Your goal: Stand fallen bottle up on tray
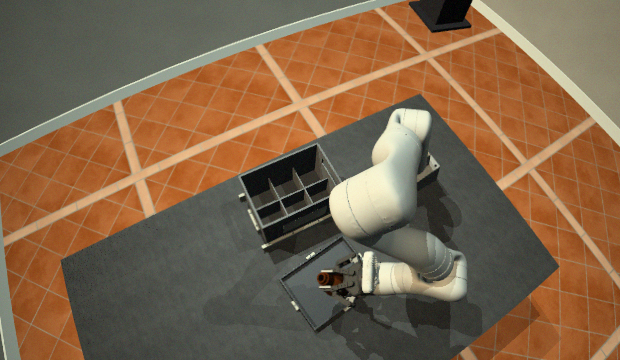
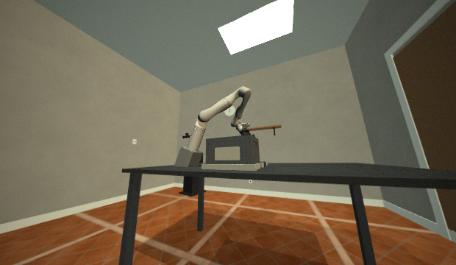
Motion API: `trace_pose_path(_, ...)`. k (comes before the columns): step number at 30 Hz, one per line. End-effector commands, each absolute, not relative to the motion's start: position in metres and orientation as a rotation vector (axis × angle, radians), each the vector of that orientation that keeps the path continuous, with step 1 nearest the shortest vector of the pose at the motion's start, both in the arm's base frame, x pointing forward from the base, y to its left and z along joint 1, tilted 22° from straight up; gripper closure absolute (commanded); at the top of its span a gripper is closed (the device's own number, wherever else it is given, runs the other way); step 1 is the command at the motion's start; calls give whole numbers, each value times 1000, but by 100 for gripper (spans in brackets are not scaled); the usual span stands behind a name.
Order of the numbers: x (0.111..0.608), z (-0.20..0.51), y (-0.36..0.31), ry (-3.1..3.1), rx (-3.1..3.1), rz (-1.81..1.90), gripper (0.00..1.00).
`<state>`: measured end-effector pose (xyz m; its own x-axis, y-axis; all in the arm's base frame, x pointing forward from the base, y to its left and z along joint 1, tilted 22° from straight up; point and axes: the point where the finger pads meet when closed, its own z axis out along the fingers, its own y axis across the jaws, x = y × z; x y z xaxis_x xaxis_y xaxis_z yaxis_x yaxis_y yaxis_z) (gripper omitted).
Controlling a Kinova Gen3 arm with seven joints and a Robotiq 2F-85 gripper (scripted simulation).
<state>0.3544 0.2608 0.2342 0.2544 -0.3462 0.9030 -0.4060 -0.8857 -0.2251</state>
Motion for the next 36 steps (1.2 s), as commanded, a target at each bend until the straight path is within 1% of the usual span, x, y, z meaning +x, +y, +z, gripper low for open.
trace_pose_path(1,354,234,261,-733,2442,1742,100)
trace_pose_path(36,354,234,262,-715,2264,1914,100)
